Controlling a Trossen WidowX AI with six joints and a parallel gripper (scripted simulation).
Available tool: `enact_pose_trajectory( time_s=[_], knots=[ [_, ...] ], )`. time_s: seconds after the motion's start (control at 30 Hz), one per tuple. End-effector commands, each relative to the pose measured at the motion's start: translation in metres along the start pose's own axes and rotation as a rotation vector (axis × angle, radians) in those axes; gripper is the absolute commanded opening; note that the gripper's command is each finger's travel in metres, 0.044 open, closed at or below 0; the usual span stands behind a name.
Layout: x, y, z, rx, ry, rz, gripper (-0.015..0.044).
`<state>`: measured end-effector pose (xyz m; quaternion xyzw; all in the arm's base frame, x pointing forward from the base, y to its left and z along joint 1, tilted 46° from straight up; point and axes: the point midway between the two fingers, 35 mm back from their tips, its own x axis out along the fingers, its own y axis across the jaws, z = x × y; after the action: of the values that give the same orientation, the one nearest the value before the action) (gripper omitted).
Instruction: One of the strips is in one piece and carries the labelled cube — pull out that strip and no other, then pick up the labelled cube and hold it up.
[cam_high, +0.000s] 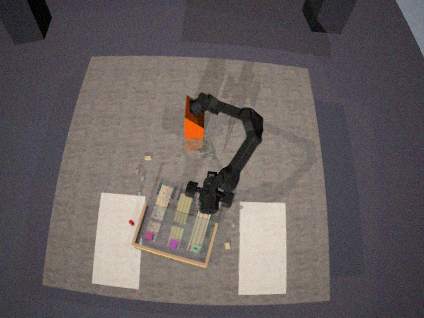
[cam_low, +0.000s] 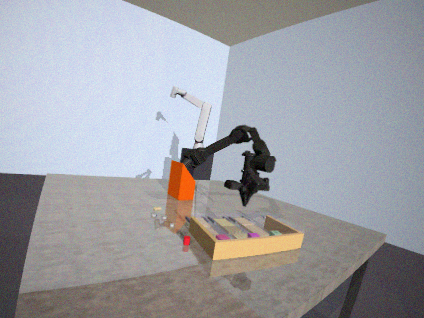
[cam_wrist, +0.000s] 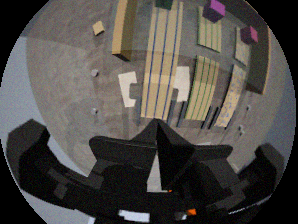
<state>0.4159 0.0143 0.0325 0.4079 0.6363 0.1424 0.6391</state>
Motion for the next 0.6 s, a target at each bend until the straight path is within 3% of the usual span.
enact_pose_trajectory(
  time_s=[0.0, 0.57],
  knots=[
    [0.009, -0.001, -0.001, 0.007, 0.008, -0.005, 0.0000],
    [0.037, -0.001, -0.001, 0.007, 0.008, -0.004, 0.0000]
  ],
)
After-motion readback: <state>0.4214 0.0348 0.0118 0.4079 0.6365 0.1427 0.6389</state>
